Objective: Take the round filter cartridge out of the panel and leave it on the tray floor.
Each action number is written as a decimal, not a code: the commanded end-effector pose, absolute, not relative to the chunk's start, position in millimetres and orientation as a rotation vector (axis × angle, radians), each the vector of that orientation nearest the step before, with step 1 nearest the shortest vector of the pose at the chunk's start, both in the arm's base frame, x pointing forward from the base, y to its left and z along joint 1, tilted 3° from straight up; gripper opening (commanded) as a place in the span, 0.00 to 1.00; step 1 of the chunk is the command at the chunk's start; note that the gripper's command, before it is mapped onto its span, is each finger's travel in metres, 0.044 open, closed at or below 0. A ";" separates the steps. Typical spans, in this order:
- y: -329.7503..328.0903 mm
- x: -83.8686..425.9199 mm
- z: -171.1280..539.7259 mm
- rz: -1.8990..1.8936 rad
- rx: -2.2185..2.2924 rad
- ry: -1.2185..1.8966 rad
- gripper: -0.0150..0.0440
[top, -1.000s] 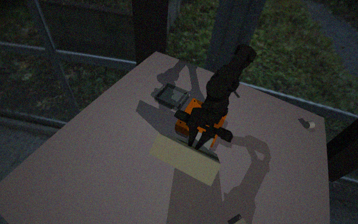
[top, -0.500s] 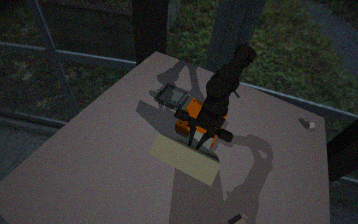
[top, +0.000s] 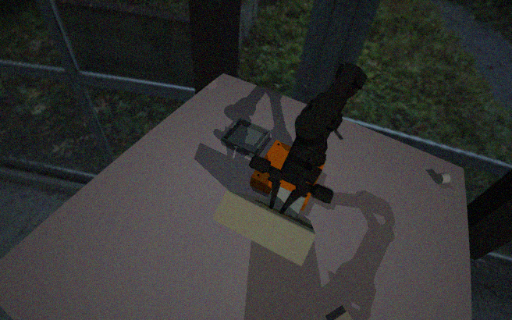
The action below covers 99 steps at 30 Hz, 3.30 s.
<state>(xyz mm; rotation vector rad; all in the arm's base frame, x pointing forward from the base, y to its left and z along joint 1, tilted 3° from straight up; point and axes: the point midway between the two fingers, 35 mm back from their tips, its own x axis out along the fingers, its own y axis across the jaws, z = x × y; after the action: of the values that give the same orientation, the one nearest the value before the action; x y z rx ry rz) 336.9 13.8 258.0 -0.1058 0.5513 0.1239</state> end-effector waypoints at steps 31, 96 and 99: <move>14.2 344.7 254.6 0.120 -0.096 0.550 0.25; 6.7 244.9 231.5 0.115 -0.091 0.572 0.41; 6.7 244.9 231.5 0.115 -0.091 0.572 0.41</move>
<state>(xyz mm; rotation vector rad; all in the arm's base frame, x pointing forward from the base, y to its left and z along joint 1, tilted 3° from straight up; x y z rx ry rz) 244.6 6.7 231.1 -0.0914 0.5738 0.1144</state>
